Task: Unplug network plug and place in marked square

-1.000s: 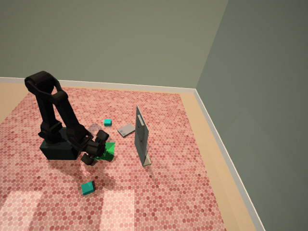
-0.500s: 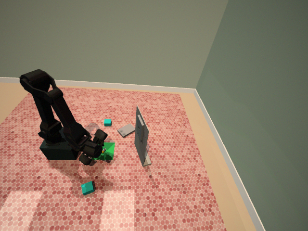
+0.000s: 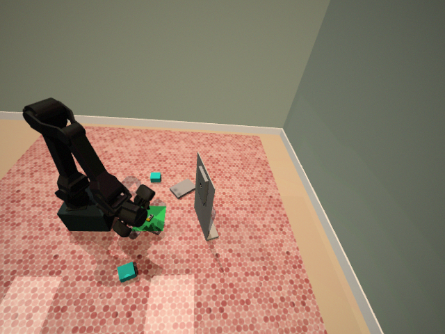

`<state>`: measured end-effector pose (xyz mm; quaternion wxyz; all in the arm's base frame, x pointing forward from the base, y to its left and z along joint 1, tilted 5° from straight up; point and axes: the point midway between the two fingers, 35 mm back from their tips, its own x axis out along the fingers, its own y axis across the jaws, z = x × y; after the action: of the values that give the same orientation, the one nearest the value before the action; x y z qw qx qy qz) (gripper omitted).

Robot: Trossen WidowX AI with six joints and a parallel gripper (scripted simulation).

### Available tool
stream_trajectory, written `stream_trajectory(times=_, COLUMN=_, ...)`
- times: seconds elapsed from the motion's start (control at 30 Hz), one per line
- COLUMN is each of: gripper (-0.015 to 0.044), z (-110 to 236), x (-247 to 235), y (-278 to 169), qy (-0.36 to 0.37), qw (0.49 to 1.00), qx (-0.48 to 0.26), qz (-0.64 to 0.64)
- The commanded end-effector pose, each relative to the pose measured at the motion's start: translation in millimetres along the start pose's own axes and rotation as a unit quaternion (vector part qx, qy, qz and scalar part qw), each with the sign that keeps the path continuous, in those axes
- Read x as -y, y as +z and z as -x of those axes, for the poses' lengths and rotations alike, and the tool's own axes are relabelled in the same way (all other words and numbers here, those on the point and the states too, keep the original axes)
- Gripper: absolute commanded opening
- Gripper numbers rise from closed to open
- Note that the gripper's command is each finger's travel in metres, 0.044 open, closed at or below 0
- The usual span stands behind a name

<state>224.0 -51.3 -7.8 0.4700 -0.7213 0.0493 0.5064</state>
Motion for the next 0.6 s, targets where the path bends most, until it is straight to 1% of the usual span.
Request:
stream_trajectory(times=0.0, gripper=0.0156, z=4.9, x=4.1, y=-2.7, qy=-0.002, qw=1.000, qx=-0.002, qz=0.003)
stream_trajectory(times=0.57, gripper=0.0156, z=23.2, x=15.8, y=-4.0, qy=-0.002, qw=1.000, qx=-0.002, qz=0.003)
